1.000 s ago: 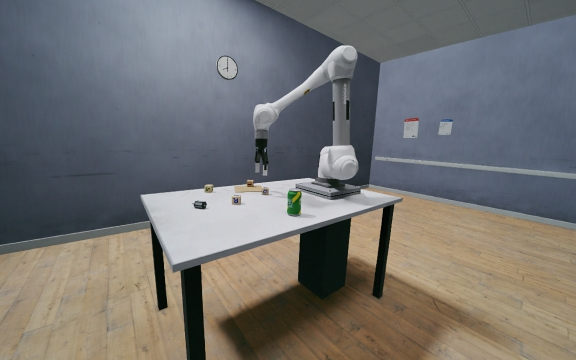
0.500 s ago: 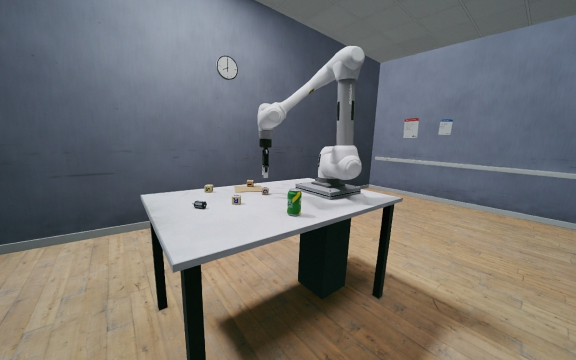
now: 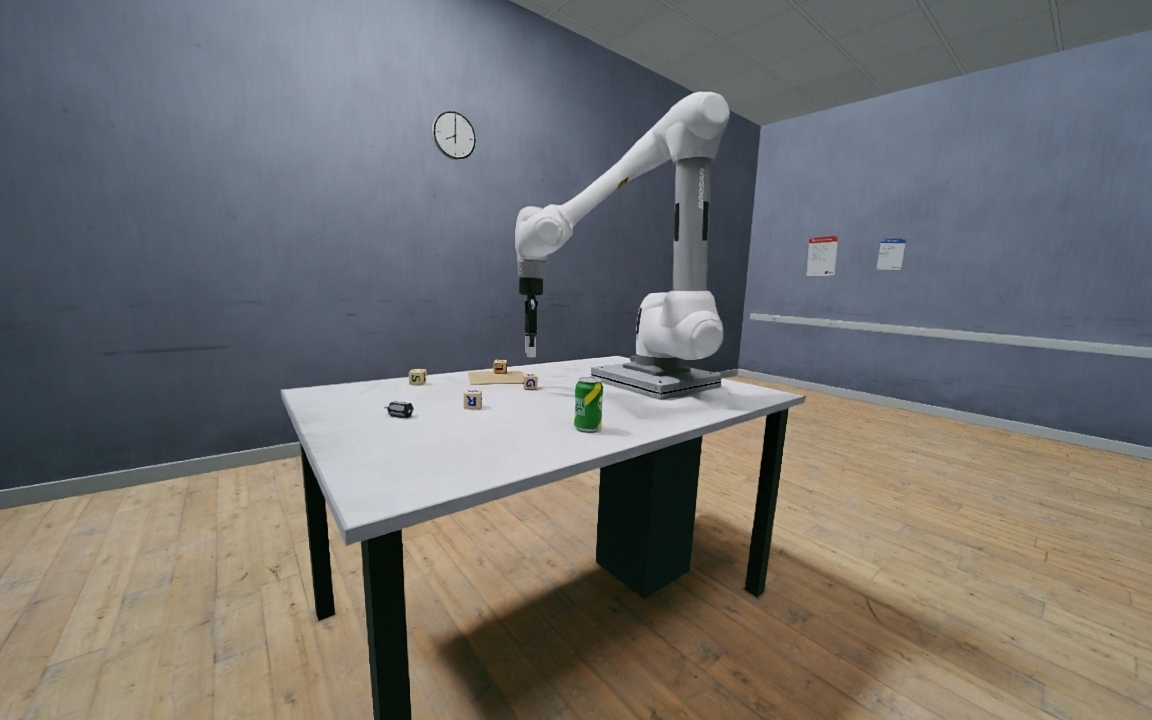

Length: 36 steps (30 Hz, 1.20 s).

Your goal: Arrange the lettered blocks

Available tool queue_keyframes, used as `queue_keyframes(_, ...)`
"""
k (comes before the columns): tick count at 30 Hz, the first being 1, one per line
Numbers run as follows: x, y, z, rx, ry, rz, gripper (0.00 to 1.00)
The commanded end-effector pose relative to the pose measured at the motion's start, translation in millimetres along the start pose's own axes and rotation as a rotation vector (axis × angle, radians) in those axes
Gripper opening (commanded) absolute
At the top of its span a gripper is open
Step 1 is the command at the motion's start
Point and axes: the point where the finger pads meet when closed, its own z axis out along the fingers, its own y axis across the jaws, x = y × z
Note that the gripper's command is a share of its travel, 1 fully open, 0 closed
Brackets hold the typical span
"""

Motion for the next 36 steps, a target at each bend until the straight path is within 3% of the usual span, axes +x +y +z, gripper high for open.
queue_keyframes(1,2,0,1,0.0,-0.004,0.001,0.55)
queue_keyframes(22,2,0,2,0.0,-0.004,0.001,0.55)
queue_keyframes(36,3,0,15,0.001,0.0,0.001,0.55)
